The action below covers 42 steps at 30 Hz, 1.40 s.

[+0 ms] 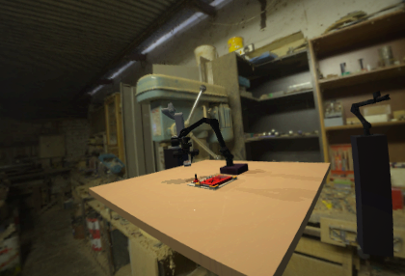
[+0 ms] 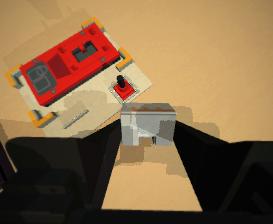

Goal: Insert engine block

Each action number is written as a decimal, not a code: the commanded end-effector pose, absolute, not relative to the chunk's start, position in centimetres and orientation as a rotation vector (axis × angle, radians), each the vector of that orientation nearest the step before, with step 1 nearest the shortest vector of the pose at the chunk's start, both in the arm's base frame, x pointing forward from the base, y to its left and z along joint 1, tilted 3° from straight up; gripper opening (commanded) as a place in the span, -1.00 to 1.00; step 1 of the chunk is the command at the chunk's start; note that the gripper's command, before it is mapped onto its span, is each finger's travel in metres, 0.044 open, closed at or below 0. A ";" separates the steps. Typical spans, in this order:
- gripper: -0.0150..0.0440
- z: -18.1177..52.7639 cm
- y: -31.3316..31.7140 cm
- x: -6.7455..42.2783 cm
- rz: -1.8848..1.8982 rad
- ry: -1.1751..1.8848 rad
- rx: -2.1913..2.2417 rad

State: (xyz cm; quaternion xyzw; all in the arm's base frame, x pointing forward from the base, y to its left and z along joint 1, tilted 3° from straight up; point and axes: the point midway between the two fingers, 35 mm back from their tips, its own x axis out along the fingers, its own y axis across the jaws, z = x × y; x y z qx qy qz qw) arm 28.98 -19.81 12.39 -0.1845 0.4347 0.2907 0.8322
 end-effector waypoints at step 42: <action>-0.49 5.0 -21.1 28.3 0.654 0.516 -0.262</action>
